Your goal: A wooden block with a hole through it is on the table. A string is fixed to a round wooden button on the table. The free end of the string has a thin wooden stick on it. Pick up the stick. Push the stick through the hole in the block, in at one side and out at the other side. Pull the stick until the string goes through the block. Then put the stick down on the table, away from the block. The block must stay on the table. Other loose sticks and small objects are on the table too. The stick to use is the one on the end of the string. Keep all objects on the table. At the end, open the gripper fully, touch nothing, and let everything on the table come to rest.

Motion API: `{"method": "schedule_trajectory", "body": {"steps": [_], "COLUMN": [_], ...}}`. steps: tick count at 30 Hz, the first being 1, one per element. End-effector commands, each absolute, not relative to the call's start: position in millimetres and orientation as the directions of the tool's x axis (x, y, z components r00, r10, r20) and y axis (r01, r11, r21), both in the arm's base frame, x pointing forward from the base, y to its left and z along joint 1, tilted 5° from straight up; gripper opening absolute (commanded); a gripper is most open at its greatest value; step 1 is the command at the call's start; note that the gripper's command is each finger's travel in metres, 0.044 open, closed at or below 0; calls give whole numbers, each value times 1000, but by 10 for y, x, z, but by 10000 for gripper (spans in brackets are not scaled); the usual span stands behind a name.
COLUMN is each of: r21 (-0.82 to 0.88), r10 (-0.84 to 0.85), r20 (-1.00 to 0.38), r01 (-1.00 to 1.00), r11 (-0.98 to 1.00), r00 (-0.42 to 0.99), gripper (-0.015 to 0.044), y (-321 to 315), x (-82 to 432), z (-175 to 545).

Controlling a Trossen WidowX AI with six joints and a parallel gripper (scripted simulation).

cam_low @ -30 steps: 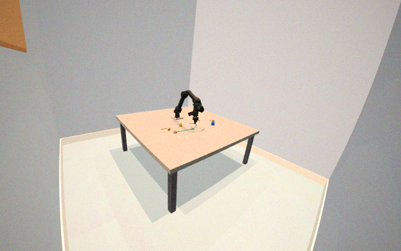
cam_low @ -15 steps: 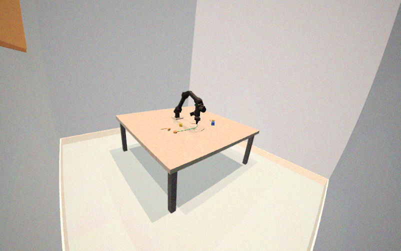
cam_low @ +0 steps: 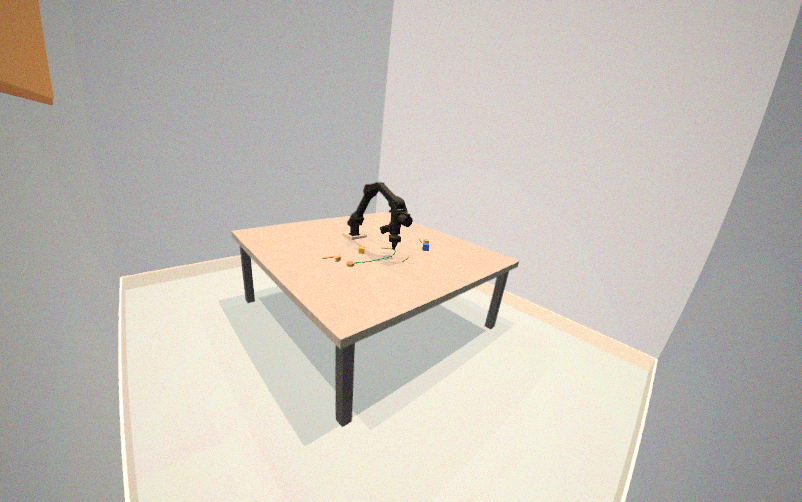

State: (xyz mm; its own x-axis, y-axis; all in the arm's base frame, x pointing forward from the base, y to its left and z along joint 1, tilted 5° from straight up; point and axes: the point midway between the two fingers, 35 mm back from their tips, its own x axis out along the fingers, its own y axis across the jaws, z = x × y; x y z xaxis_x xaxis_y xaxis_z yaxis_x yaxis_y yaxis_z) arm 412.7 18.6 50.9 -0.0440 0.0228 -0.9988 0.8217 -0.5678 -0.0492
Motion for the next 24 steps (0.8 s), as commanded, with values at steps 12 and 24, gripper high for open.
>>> {"method": "schedule_trajectory", "body": {"steps": [12, 24], "r21": [-46, -47], "r10": [27, 27], "r20": [-999, -999], "r01": [819, 819], "r11": [-572, -572], "r00": [-37, -38], "gripper": [0, 0], "y": [212, 224], "x": [4007, 3894], "z": [424, 333]}}
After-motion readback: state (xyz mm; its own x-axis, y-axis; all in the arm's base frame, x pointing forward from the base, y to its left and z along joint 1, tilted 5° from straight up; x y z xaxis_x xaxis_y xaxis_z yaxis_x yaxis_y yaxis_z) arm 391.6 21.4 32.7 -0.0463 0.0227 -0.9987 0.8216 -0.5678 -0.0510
